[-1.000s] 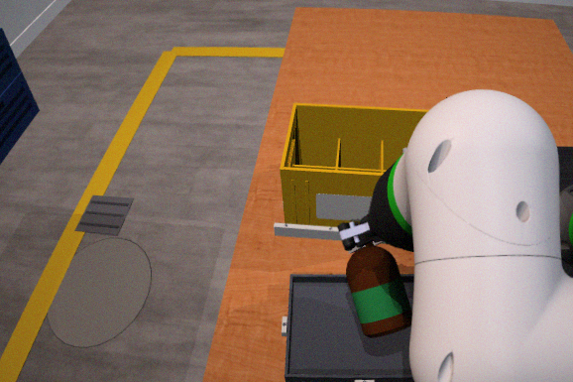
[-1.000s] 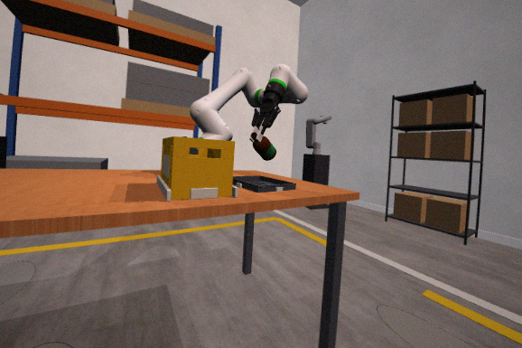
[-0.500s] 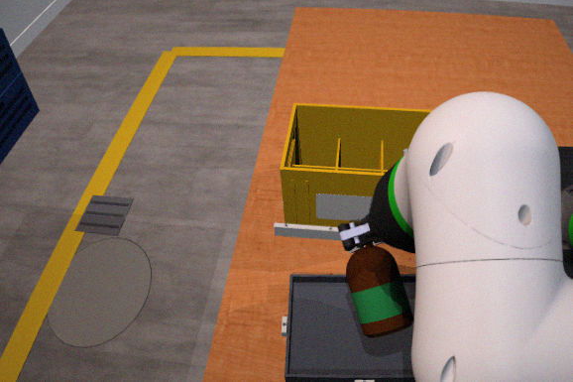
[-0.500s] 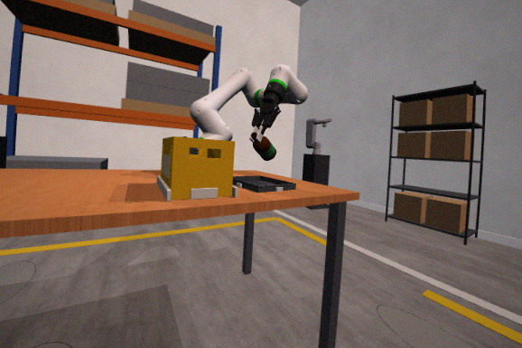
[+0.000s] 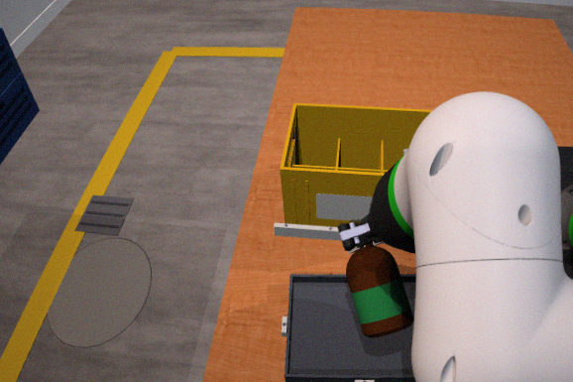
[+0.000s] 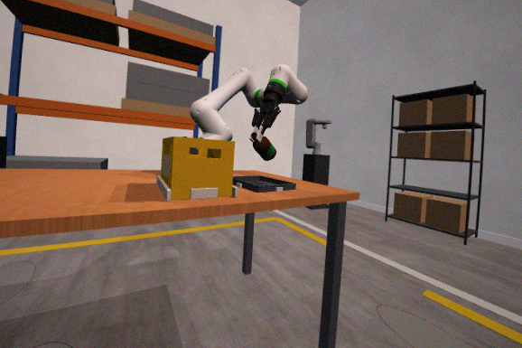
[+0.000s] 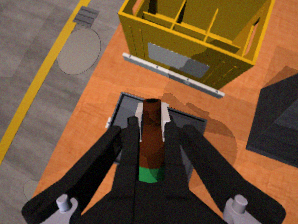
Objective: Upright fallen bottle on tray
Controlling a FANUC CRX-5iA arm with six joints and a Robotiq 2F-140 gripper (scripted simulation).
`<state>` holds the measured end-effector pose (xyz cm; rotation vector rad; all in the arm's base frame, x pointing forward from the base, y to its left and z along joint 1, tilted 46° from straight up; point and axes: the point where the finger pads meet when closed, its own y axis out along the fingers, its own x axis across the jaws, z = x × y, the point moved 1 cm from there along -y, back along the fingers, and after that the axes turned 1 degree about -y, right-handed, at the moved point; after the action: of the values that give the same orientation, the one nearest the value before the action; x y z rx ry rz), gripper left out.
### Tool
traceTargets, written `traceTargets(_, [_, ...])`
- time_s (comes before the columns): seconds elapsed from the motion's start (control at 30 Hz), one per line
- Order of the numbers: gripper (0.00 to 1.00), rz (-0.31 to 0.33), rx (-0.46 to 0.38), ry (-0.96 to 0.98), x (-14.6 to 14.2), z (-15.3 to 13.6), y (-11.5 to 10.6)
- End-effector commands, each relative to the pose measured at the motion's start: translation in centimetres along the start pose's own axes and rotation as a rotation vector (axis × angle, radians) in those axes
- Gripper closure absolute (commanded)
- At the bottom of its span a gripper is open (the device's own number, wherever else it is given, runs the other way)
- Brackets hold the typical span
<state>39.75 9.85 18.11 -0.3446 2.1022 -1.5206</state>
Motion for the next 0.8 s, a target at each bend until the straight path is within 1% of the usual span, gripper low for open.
traceTargets(0.0, [1.00, 0.000, 0.000, 0.000, -0.01, 0.02, -0.02])
traceTargets(0.5, [1.00, -0.001, 0.004, 0.001, 0.01, 0.01, -0.01])
traceTargets(0.77, [1.00, -0.007, 0.032, 0.003, 0.16, -0.04, 0.05])
